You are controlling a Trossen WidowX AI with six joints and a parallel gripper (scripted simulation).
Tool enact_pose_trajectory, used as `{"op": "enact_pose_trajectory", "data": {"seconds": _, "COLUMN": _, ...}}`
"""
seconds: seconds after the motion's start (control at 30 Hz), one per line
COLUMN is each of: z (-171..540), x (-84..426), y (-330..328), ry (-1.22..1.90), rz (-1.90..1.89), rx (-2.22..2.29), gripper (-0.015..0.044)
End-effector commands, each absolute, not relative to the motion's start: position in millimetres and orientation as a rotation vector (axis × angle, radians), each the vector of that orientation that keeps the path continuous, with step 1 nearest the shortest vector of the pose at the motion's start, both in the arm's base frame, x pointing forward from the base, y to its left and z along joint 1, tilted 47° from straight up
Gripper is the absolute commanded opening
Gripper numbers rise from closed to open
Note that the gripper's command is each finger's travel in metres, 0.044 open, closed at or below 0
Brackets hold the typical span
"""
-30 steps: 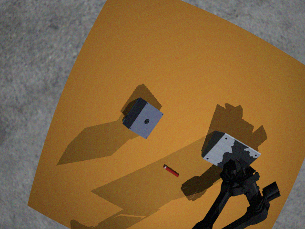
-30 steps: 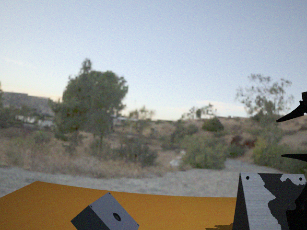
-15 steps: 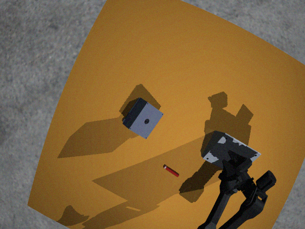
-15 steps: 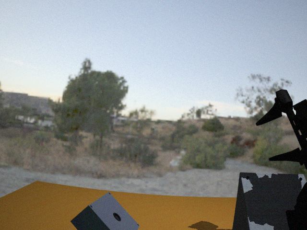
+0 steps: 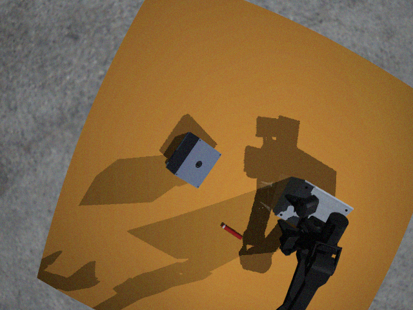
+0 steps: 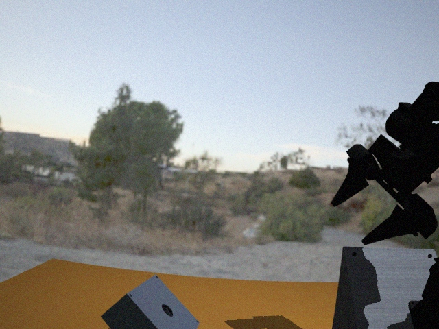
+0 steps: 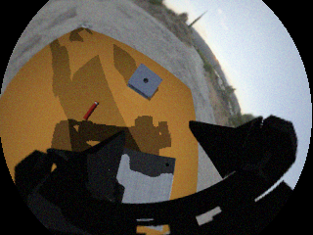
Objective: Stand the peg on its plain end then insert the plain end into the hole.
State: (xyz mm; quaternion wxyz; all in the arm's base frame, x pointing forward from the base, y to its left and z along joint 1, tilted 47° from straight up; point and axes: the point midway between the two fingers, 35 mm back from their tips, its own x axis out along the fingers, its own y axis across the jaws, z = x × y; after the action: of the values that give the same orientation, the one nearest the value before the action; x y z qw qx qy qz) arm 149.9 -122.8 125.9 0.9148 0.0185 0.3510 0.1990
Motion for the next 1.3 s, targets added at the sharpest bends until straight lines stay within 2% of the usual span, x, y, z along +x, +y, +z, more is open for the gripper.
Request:
{"op": "enact_pose_trajectory", "data": {"seconds": 0.0, "z": 124, "x": 164, "y": -113, "ry": 0.783, "rz": 0.452, "rx": 0.138, "gripper": 0.0440}}
{"op": "enact_pose_trajectory", "data": {"seconds": 0.33, "z": 125, "x": 210, "y": -59, "ry": 0.994, "rz": 0.570, "rx": 0.363, "gripper": 0.0440}}
{"op": "enact_pose_trajectory", "data": {"seconds": 0.7, "z": 128, "x": 238, "y": 9, "ry": 1.211, "rz": 0.647, "rx": 0.524, "gripper": 0.0440}}
{"op": "enact_pose_trajectory", "data": {"seconds": 1.03, "z": 129, "x": 248, "y": 88, "ry": 1.508, "rz": 0.593, "rx": 0.697, "gripper": 0.0440}}
{"op": "enact_pose_trajectory", "data": {"seconds": 1.27, "z": 129, "x": 247, "y": 94, "ry": 1.529, "rz": 0.586, "rx": 0.706, "gripper": 0.0440}}
